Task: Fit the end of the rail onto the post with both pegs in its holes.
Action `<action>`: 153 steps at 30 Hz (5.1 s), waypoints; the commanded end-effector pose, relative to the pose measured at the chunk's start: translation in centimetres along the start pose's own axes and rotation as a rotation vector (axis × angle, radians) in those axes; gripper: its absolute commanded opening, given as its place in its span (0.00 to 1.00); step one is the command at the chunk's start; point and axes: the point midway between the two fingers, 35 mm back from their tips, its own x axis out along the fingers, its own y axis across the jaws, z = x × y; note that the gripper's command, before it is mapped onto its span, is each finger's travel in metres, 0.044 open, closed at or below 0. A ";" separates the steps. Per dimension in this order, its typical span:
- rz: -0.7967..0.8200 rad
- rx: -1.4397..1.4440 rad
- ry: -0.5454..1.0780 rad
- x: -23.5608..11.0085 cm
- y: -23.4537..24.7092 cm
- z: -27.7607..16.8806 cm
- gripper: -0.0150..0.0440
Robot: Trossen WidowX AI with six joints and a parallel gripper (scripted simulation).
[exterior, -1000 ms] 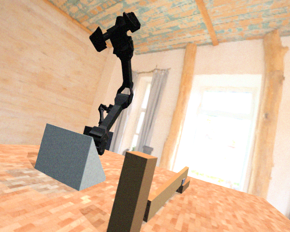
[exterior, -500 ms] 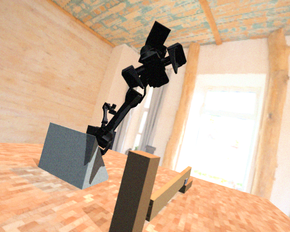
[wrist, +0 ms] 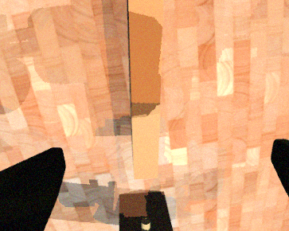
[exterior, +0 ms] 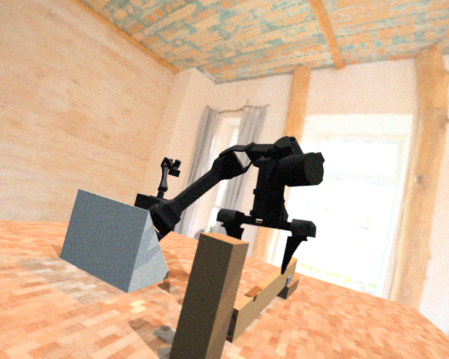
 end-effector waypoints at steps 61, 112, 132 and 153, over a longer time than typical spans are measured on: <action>0.100 0.033 -0.055 10.1 1.1 2.3 0.60; 0.100 0.033 -0.055 8.8 0.7 2.2 0.25; 0.100 0.033 -0.055 7.8 0.5 2.1 0.25; 0.100 0.033 -0.054 6.8 0.4 2.0 0.25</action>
